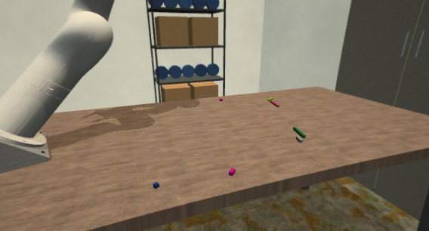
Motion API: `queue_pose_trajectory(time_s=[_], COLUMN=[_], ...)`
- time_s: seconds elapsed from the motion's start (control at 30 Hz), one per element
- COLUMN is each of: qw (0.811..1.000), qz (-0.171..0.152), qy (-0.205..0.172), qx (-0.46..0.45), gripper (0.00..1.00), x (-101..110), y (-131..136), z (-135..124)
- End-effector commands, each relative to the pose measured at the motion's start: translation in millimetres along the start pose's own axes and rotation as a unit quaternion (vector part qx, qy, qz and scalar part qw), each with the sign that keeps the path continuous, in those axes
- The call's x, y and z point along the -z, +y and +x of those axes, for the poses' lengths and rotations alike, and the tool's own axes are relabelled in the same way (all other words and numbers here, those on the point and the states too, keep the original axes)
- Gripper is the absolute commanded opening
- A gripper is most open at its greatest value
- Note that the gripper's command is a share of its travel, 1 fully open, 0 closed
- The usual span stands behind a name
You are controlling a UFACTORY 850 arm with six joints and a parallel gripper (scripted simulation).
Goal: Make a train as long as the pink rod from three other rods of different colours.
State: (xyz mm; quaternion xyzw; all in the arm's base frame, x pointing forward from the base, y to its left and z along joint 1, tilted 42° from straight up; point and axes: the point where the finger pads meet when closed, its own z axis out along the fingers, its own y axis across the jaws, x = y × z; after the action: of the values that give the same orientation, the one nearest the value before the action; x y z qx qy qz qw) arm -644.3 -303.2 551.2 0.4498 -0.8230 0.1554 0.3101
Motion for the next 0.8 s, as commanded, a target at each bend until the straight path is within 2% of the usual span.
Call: queue_pose_trajectory(time_s=[0.0,0.07,0.1,0.2,0.57,0.63,0.67,0.77], qw=[1.0,1.0,0.999,0.998,0.987,0.987,0.983,0.98], qz=[-0.021,-0.021,-0.038,-0.049,-0.115,-0.115,-0.131,-0.143], qy=[0.0,0.0,-0.001,-0.002,-0.007,-0.007,-0.008,-0.009], qx=[-0.02,-0.02,-0.036,-0.047,-0.112,-0.112,-0.127,-0.138], gripper=[1.0,1.0,1.0,1.0,1.0,1.0,1.0,1.0], x=[15.7,15.7,29.0,38.8,103.6,103.6,121.4,134.2], y=[37.7,37.7,65.2,83.8,182.0,182.0,203.1,217.1], z=[-16.1,-16.1,-30.8,-41.5,-113.0,-113.0,-132.6,-146.8])
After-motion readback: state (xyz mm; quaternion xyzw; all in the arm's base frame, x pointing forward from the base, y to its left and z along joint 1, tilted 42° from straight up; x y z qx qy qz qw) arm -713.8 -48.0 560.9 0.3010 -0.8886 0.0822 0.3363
